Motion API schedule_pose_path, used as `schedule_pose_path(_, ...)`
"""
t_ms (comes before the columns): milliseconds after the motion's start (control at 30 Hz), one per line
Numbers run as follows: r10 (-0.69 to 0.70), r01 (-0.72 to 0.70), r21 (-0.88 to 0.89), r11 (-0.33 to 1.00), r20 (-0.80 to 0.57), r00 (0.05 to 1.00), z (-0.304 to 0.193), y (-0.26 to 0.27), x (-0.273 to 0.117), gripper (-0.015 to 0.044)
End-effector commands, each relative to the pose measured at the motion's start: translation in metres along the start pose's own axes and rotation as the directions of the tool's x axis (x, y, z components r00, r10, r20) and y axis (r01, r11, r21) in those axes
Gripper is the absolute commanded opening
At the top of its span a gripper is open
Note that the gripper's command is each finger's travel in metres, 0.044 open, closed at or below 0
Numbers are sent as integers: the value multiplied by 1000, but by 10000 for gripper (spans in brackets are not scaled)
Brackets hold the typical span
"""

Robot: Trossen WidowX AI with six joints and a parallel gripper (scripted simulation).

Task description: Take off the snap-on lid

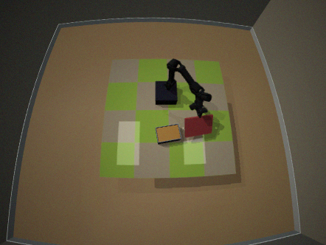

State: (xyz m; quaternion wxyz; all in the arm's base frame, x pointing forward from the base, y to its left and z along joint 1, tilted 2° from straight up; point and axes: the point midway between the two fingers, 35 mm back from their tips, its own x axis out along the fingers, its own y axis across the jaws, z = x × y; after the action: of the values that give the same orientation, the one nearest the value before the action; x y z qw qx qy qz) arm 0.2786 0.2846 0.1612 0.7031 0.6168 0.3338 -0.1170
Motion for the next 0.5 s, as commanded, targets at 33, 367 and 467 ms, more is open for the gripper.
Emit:
schedule_pose_path(33,14,-14,10,1000,0,1000,-10,5,-2,0)
schedule_pose_path(367,13,-13,12,1000,-1,1000,-30,3,-4,0)
schedule_pose_path(467,13,-13,12,1000,-1,1000,-36,3,-5,0)
